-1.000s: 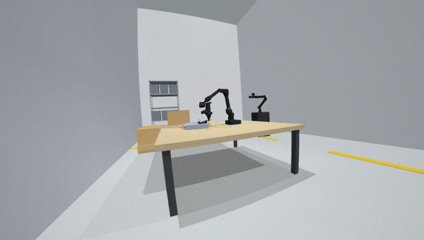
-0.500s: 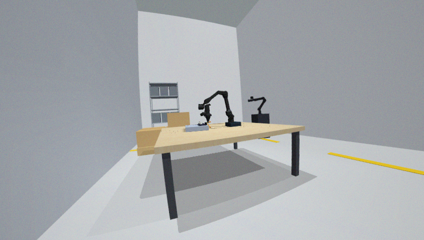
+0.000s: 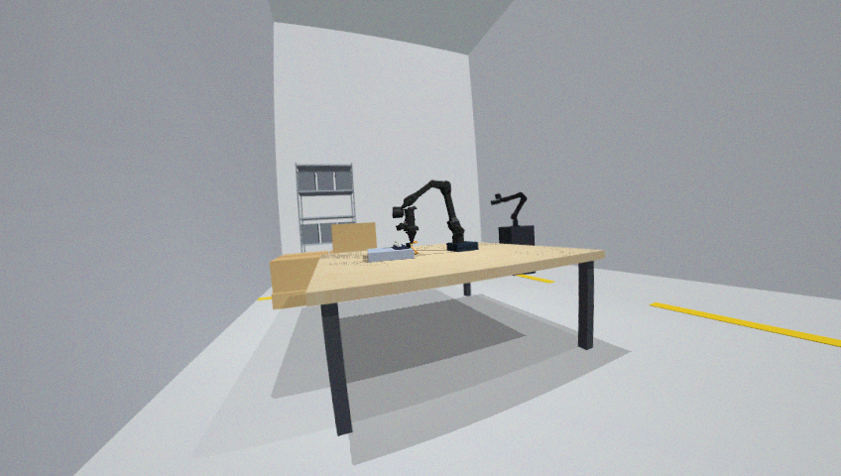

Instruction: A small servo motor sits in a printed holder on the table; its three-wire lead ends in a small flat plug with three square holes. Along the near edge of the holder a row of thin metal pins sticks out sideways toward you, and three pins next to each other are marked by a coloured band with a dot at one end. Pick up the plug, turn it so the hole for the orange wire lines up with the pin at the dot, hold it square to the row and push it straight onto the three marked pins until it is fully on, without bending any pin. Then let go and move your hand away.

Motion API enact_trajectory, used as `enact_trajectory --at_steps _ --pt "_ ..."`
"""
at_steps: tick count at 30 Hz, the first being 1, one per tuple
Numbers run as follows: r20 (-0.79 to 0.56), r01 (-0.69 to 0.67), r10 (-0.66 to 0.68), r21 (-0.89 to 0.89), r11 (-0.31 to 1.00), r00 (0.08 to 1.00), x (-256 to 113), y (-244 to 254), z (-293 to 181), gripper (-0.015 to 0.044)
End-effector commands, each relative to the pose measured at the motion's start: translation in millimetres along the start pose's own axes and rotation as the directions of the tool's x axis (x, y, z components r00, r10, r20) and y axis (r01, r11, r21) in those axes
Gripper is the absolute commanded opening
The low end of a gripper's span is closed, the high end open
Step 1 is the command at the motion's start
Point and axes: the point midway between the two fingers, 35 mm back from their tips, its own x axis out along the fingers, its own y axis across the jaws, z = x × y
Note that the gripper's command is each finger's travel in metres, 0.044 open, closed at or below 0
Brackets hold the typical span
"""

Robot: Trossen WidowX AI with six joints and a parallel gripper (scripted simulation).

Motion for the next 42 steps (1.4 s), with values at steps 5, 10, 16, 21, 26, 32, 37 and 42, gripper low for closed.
enact_trajectory --at_steps 5,10,16,21,26,32,37,42 --pt "0.006 0.002 -0.002 0.001 1.0 1.0 0 1 1 0.0236" --pt "0.006 0.002 -0.002 0.001 1.0 1.0 -39 2 2 0.0367" --pt "0.006 0.002 -0.002 0.001 1.0 1.0 -58 2 1 0.044" --pt "0.006 0.002 -0.002 0.001 1.0 1.0 -58 2 1 0.044" --pt "0.006 0.002 -0.002 0.001 1.0 1.0 -58 2 1 0.044" --pt "0.006 0.002 -0.002 0.001 1.0 1.0 -58 2 1 0.044" --pt "0.006 0.002 -0.002 0.001 1.0 1.0 -58 2 1 0.044" --pt "0.006 0.002 -0.002 0.001 1.0 1.0 -58 2 1 0.044"
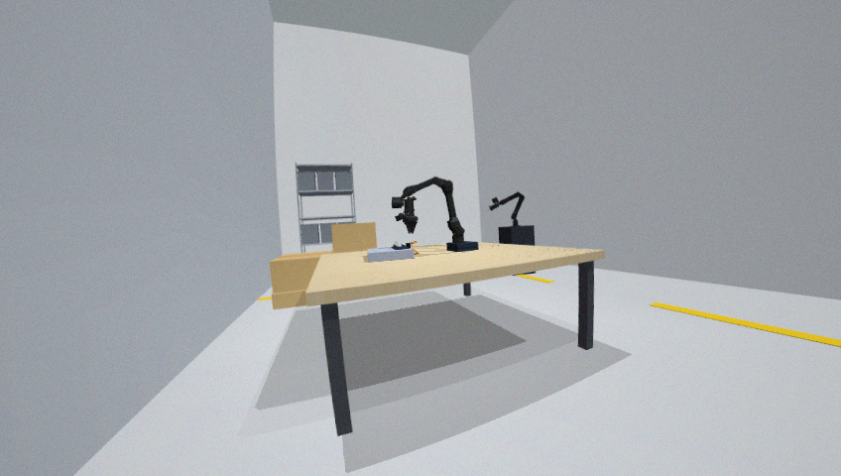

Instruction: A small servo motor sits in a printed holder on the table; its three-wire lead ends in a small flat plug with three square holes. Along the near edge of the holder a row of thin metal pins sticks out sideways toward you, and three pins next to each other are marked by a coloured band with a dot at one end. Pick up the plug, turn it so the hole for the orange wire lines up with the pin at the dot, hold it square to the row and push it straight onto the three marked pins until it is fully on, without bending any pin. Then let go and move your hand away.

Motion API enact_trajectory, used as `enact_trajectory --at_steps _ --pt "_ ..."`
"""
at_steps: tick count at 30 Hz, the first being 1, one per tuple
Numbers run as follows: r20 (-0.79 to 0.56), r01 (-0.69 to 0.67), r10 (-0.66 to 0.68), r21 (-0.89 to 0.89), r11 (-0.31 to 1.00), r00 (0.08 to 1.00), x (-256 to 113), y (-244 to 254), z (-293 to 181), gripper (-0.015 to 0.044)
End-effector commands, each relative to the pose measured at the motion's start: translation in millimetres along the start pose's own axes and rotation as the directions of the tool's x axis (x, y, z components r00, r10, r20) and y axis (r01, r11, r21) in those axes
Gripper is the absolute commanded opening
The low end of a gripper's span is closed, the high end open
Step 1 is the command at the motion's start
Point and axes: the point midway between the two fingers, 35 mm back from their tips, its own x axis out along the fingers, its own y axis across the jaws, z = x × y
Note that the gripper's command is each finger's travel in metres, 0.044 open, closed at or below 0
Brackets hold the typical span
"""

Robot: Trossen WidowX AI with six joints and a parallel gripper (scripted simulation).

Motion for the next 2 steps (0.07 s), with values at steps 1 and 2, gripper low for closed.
enact_trajectory --at_steps 1,2 --pt "-0.002 0.0 0.0 0.003 1.0 1.0 -0.1 0.0 -0.4 0.044" --pt "-0.002 0.0 0.0 0.003 1.0 1.0 -0.1 0.0 -0.4 0.044"
